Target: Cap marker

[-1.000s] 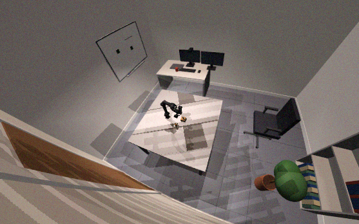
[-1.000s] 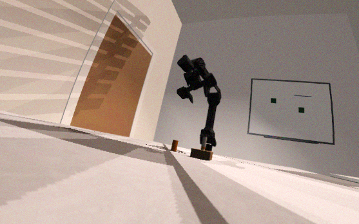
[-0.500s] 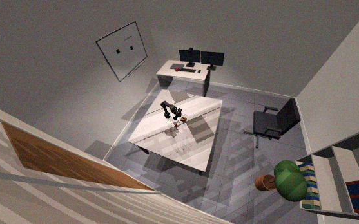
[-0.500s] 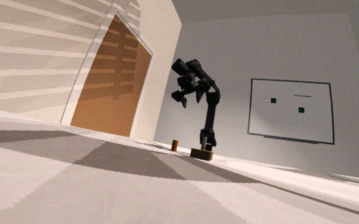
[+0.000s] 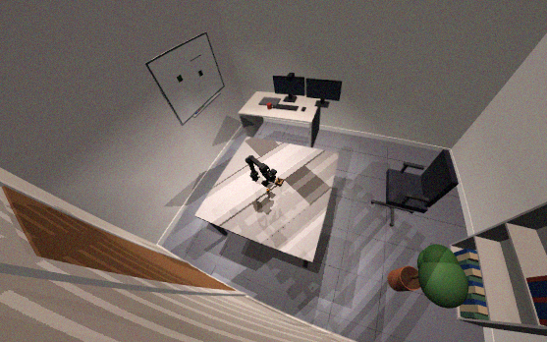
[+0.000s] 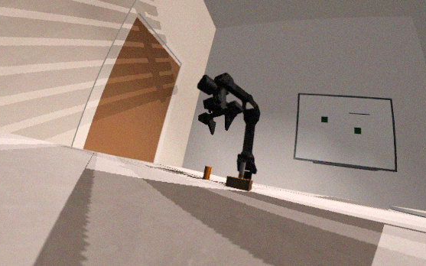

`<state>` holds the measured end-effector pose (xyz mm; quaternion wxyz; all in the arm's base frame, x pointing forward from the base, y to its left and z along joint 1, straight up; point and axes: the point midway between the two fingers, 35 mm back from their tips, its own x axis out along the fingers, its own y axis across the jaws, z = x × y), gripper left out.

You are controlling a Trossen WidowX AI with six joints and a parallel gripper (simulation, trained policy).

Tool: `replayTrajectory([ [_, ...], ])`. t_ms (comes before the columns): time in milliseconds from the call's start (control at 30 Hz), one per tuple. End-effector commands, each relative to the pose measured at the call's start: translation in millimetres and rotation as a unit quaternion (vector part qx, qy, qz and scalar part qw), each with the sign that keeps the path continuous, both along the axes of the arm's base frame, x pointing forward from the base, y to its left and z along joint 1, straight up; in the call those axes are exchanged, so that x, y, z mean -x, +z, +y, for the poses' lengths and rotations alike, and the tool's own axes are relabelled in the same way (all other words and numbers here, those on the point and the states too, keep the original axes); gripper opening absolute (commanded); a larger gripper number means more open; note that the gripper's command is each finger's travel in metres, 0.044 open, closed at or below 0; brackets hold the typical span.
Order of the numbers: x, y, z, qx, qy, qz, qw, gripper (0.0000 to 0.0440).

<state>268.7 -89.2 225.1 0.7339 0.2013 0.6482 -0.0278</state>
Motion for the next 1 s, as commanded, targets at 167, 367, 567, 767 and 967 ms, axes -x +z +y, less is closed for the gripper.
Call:
replayTrajectory([
  [167, 8.1, -20.0, -14.7, 0.012, -0.006, 0.045, 0.999, 0.0316],
  [367, 14.2, -31.7, -23.1, 0.021, -0.009, 0.073, 0.997, 0.0315],
  [567, 21.1, -43.8, -29.9, 0.028, -0.011, 0.104, 0.994, 0.0315],
  [767, 28.9, -56.5, -34.8, 0.032, -0.011, 0.134, 0.99, 0.0313],
  [967, 35.2, -70.1, -38.1, 0.032, -0.008, 0.16, 0.987, 0.0309],
])
